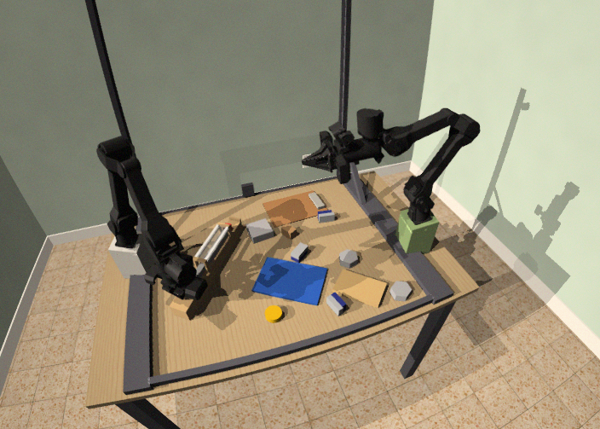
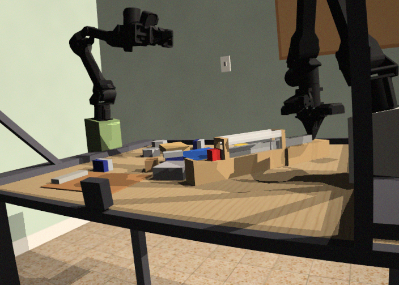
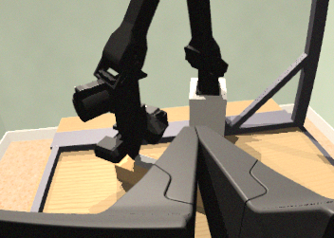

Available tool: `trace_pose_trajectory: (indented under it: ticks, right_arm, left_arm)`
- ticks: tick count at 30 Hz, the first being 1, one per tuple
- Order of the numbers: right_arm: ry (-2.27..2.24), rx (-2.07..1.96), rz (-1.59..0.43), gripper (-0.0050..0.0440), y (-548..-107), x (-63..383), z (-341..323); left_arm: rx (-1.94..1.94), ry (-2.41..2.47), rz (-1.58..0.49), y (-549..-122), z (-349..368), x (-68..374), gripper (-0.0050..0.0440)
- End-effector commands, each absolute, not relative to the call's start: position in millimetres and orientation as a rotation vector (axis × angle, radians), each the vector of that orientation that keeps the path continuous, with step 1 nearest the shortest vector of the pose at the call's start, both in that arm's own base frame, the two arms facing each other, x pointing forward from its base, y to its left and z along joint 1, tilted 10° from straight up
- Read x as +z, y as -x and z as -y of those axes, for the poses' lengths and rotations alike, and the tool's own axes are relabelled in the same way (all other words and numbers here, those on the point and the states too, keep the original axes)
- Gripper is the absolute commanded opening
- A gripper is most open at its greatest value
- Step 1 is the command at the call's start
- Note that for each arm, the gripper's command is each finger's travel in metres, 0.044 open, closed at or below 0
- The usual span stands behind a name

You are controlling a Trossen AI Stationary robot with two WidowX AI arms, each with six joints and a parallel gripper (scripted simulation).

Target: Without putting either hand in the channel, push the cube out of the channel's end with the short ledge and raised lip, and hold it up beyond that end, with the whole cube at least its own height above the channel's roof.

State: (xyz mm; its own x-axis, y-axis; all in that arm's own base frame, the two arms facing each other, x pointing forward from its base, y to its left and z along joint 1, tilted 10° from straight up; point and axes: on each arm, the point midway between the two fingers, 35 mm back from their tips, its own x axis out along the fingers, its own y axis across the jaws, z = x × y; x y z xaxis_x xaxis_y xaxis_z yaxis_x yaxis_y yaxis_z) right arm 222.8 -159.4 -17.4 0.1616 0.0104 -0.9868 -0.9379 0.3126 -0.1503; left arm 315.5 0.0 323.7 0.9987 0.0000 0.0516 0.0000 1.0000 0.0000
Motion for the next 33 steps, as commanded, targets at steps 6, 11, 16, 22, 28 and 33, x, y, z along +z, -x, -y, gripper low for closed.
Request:
trace_pose_trajectory:
  ticks: [6, 11, 16, 22, 28, 33]
  right_arm:
    - [1.032, 0.873, -1.191, 0.0000, -228, -13, 147]
    - [1.032, 0.873, -1.191, 0.0000, -229, -13, 143]
    - [1.032, 0.873, -1.191, 0.0000, -229, -13, 143]
    - [1.032, 0.874, -1.190, 0.0000, -232, -12, 134]
    - [1.031, 0.867, -1.192, 0.0000, -230, -3, 140]
    - [1.031, 0.868, -1.192, 0.0000, -230, -3, 141]
  left_arm:
    - [-0.002, -0.003, 0.072, -314, 0, 332, 0.0000]
    - [-0.002, -0.003, 0.072, -314, 0, 332, 0.0000]
    - [-0.002, -0.003, 0.072, -314, 0, 332, 0.0000]
    - [-0.002, -0.003, 0.072, -314, 0, 332, 0.0000]
    - [-0.002, -0.003, 0.072, -314, 0, 332, 0.0000]
    - [-0.002, -0.003, 0.072, -314, 0, 332, 0.0000]
